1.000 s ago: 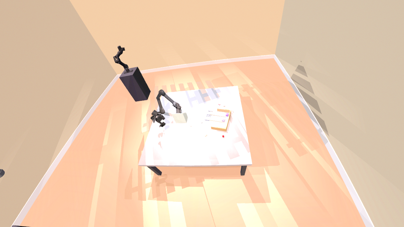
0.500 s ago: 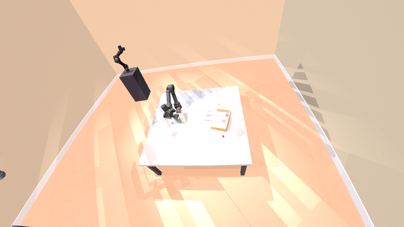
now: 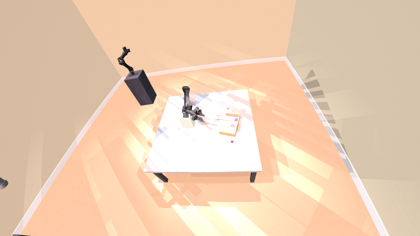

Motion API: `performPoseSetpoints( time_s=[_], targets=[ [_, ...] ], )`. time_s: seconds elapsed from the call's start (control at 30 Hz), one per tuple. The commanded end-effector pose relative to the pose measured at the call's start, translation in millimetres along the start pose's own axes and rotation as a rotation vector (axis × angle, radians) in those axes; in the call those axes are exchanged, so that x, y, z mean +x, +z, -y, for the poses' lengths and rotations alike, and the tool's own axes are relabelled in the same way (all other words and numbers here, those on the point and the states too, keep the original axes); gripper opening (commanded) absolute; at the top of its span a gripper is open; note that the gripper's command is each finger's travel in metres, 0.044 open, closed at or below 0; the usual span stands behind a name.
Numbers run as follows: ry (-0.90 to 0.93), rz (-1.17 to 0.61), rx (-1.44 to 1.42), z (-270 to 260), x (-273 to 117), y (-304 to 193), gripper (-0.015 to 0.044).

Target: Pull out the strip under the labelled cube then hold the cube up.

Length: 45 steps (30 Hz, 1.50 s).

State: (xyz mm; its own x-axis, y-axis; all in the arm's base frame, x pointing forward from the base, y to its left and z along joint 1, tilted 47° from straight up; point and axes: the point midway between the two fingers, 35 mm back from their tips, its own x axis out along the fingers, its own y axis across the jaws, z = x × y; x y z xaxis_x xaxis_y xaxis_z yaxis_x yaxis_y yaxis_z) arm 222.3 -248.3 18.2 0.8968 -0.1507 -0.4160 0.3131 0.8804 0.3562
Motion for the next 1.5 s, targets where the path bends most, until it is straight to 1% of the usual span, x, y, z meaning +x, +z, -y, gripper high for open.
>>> performPoseSetpoints(
  time_s=[0.0, 0.17, 0.23, 0.97, 1.07, 1.27, 1.47],
  targets=[
    [0.164, -0.078, 0.128, -69.8, 25.7, 0.2, 0.0400],
    [0.330, -0.197, 0.256, -148.7, 38.3, -8.0, 0.0400],
    [0.369, -0.234, 0.288, -168.7, 38.7, -11.6, 0.0400],
    [0.374, -0.238, 0.292, -171.1, 38.7, -12.1, 0.0400],
    [0.374, -0.302, 0.297, -173.3, 50.6, -15.1, 0.0321],
    [0.374, -0.573, 0.300, -190.1, 90.3, -31.7, 0.0164],
    [0.371, -0.858, 0.301, -213.8, 113.0, -51.3, 0.0006]
  ],
)
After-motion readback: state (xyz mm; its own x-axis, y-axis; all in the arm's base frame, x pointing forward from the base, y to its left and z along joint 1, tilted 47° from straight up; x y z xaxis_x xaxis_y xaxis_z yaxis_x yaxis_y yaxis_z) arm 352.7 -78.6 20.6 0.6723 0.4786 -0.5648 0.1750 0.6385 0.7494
